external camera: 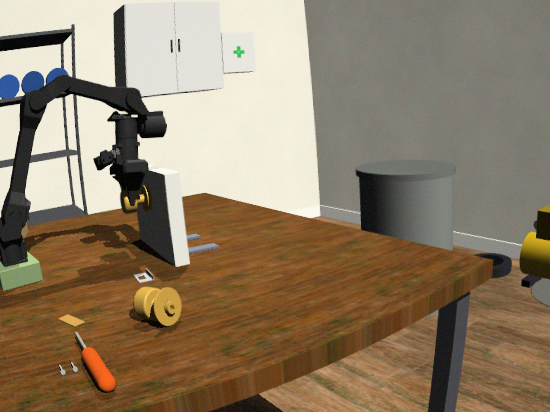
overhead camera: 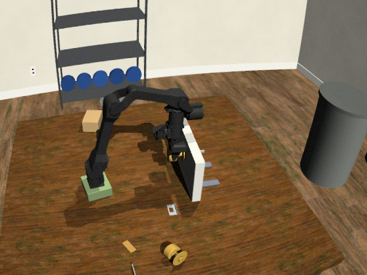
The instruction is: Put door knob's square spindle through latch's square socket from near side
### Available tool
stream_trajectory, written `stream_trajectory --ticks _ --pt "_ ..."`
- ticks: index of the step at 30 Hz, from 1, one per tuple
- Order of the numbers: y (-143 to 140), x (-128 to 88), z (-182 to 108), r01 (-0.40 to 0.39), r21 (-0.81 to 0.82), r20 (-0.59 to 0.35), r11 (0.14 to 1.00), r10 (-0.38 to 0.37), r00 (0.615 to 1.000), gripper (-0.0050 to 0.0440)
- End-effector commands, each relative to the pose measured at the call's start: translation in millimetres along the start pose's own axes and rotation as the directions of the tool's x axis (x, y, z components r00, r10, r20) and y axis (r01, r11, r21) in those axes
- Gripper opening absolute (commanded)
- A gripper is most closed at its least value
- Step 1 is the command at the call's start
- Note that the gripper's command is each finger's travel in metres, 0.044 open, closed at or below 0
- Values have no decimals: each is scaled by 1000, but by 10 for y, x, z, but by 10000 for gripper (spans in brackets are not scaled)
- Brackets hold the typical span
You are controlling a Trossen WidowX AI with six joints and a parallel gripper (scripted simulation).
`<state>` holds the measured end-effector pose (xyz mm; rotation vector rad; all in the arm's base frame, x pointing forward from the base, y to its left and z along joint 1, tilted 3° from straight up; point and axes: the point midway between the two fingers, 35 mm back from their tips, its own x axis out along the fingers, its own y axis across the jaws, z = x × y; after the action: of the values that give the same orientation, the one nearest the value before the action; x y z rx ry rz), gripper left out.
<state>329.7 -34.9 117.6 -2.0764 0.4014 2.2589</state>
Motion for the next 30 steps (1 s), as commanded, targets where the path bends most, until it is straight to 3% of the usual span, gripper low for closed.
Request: stream_trajectory --ticks 1,14,18,20,30 --pt "11 -29 -60 -5 -4 -9 1000 5 1000 0" --pt "12 -34 -151 -5 -4 -9 1000 5 1000 0" --pt "1 -8 -99 0 0 1 1000 0 1000 96" --pt "1 -8 -99 0 0 1 1000 0 1000 96" --pt "1 -8 -99 0 0 1 1000 0 1000 336"
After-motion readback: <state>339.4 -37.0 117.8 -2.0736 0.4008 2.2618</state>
